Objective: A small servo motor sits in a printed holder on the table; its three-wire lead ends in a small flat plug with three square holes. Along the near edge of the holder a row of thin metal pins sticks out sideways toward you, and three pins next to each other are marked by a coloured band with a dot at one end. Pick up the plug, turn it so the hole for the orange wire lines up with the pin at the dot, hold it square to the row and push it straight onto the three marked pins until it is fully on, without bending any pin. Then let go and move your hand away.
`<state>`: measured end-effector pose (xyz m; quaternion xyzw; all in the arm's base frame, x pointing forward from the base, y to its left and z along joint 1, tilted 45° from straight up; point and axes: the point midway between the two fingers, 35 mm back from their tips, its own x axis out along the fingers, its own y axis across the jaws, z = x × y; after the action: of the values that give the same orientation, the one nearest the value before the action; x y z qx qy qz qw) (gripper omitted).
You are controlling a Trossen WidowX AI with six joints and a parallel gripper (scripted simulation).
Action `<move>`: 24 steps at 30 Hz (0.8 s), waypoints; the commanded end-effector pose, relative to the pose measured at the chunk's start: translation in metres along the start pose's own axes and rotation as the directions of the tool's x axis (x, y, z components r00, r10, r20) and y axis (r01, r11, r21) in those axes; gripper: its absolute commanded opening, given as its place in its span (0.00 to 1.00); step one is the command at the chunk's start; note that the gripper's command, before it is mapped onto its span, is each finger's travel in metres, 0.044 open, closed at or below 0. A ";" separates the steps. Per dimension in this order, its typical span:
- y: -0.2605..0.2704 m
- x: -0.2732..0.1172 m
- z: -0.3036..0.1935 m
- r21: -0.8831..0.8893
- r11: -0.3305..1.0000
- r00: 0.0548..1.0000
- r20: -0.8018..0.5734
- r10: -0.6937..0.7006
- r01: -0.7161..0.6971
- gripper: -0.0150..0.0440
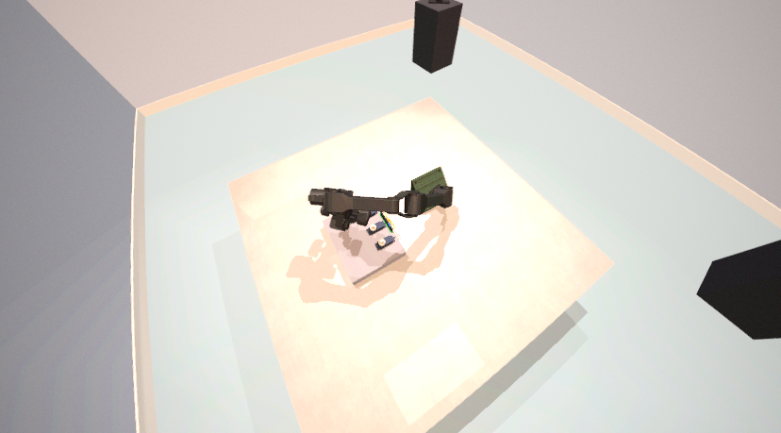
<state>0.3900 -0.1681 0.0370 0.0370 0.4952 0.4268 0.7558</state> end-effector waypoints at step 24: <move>0.075 -0.028 -0.034 0.287 0.958 1.000 -0.008 -0.001 0.003 0.25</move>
<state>0.3254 -0.1556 0.0723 0.1272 0.5450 0.3641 0.7445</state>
